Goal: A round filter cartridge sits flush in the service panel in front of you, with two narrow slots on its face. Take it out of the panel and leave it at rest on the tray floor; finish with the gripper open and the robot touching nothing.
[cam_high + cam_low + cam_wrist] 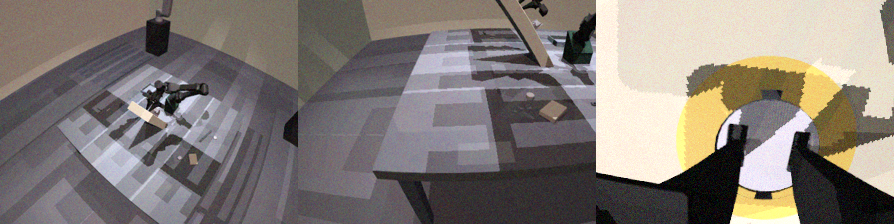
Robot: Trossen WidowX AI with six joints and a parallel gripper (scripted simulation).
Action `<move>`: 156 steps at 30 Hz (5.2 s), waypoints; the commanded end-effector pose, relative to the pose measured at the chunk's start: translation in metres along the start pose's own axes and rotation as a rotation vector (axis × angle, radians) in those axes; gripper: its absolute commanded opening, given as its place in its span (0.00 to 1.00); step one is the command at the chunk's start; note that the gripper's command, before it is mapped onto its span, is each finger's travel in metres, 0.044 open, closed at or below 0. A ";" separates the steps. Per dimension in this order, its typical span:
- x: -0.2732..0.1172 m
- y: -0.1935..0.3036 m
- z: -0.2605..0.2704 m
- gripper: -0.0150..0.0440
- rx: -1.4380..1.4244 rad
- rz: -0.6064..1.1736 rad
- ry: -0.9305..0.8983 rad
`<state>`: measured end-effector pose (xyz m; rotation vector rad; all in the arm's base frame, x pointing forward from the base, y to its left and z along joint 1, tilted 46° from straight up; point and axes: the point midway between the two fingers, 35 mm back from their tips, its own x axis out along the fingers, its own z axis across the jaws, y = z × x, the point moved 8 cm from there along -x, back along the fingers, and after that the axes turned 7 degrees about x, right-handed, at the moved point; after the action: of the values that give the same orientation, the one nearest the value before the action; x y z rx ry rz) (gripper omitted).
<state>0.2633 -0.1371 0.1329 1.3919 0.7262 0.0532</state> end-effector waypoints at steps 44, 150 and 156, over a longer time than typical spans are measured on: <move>0.002 0.000 0.000 0.44 0.003 -0.001 0.000; 0.038 -0.001 0.001 0.44 0.011 -0.004 -0.003; 0.038 -0.001 0.001 0.44 0.011 -0.004 -0.003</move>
<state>0.2706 -0.1333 0.1236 1.4336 0.6835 0.0565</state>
